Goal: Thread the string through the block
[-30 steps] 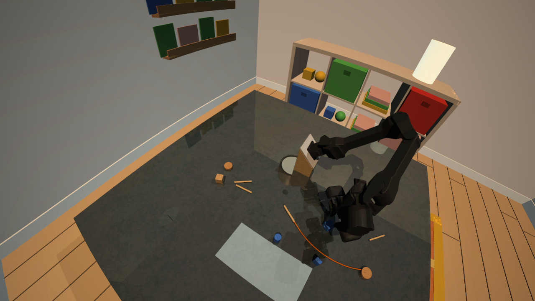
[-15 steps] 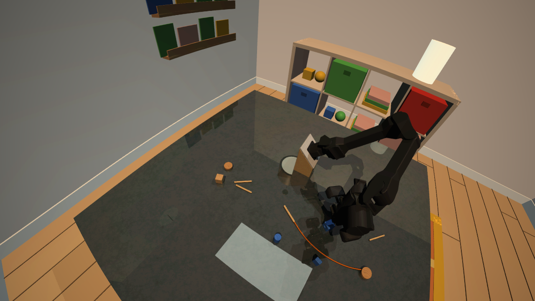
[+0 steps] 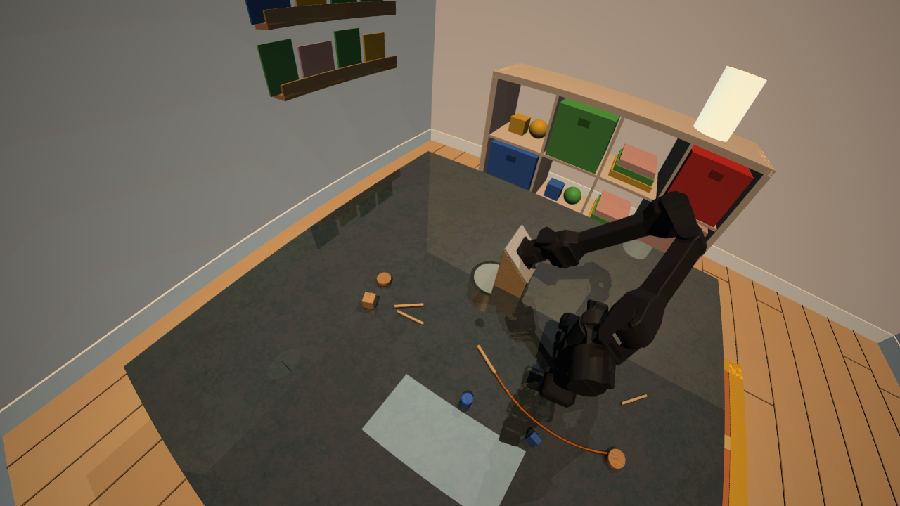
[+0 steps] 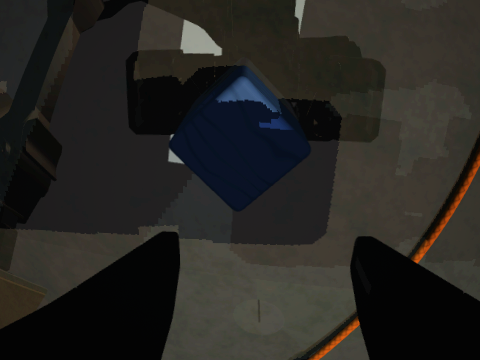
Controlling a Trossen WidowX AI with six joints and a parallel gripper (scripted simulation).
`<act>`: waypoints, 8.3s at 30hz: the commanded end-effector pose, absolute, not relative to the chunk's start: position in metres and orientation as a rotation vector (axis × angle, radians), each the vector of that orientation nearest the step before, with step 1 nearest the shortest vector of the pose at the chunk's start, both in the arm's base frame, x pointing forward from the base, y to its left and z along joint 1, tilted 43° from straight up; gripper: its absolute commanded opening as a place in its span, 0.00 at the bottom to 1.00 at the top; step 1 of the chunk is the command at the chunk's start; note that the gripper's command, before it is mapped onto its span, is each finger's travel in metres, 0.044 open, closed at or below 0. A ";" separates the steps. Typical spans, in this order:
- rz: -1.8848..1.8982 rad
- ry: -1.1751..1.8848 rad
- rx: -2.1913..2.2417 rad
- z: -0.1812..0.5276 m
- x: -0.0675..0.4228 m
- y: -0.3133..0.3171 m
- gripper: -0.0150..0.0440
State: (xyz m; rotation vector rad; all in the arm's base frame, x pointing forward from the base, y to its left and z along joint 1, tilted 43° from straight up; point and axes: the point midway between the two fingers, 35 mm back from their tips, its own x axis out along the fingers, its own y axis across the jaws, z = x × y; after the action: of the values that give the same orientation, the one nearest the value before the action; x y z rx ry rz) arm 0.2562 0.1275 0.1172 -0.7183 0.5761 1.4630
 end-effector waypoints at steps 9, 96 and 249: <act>0.668 1.393 0.454 0.087 0.276 0.094 1.00; -1.301 1.582 2.122 0.025 0.293 0.054 0.46; 0.451 1.503 0.724 0.063 0.327 0.066 0.25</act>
State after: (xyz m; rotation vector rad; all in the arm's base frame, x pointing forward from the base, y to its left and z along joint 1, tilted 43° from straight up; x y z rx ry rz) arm 0.3246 0.0635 0.0607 0.8064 1.5359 0.3667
